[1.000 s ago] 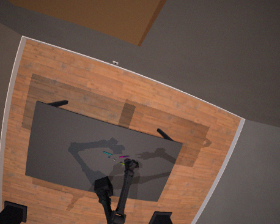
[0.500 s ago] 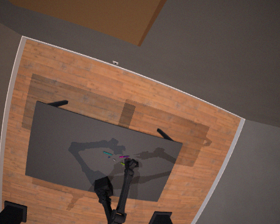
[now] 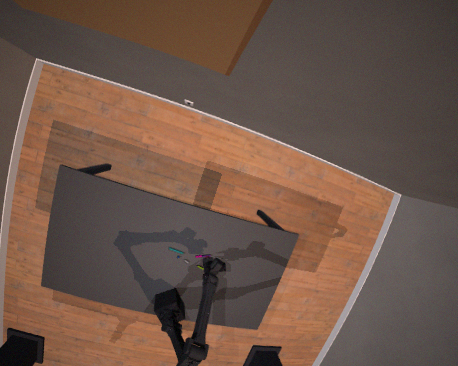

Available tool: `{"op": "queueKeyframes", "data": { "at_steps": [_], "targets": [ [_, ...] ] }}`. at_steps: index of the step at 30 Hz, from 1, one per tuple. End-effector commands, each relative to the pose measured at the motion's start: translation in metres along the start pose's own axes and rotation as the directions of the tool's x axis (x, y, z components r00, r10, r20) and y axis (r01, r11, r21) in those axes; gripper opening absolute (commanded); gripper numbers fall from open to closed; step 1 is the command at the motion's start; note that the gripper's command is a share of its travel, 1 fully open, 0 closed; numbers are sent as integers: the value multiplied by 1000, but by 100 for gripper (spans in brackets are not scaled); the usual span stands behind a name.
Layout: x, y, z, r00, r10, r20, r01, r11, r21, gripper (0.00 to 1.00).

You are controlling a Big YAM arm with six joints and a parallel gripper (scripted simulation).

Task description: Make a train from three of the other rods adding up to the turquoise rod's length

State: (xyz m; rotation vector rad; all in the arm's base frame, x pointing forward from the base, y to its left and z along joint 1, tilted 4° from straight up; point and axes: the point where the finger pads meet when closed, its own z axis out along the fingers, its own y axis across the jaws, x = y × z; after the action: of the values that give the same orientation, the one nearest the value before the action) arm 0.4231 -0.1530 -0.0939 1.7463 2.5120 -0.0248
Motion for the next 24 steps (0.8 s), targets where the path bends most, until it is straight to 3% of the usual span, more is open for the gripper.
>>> {"op": "queueKeyframes", "data": {
  "at_steps": [1,24],
  "targets": [
    [0,4,11,1000,7,3,-7,1000,1,24],
    [-2,7,22,1000,8,5,-8,1000,-2,24]
  ]
}}
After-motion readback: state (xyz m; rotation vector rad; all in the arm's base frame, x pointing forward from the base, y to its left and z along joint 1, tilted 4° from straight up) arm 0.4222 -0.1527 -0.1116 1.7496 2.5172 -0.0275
